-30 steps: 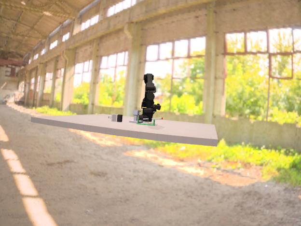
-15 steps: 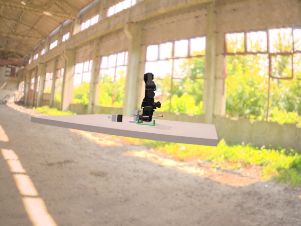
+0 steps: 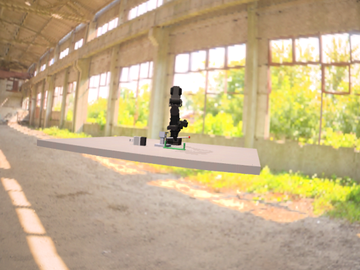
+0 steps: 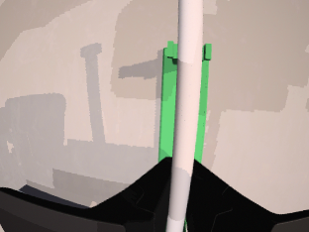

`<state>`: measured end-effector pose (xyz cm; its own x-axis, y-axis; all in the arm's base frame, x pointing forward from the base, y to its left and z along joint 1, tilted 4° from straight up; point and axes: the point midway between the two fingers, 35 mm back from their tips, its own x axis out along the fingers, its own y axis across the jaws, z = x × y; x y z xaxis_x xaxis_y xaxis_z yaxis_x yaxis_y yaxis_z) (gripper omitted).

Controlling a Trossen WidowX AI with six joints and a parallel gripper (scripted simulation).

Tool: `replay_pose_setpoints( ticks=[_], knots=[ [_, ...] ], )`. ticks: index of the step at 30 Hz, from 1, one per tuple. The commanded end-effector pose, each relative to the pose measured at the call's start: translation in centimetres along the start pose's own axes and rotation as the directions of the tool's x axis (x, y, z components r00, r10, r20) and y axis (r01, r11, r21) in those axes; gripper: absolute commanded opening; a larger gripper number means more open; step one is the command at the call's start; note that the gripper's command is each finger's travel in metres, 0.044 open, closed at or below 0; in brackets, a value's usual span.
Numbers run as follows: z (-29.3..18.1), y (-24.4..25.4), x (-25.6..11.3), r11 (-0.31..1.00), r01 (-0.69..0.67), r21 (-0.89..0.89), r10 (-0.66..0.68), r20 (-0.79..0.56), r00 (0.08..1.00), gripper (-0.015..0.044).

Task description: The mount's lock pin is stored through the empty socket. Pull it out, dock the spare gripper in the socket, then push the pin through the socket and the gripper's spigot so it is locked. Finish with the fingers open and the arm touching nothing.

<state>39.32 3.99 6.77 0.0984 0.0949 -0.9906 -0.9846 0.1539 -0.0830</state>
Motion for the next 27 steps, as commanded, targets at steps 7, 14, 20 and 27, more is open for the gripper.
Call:
replay_pose_setpoints(
  ticks=[7,14,20,27],
  knots=[
    [-2.7,-0.2,-1.3,1.000,0.000,0.000,0.000,0.002,1.000,0.0000],
    [-2.8,-0.2,-0.7,1.000,0.000,-0.001,0.000,0.000,1.000,0.0000],
    [-2.9,-0.2,0.2,1.000,0.004,-0.001,-0.004,-0.002,1.000,0.0000],
    [-3.0,-0.2,1.2,1.000,0.013,-0.001,-0.013,-0.001,1.000,0.0000]
  ],
)
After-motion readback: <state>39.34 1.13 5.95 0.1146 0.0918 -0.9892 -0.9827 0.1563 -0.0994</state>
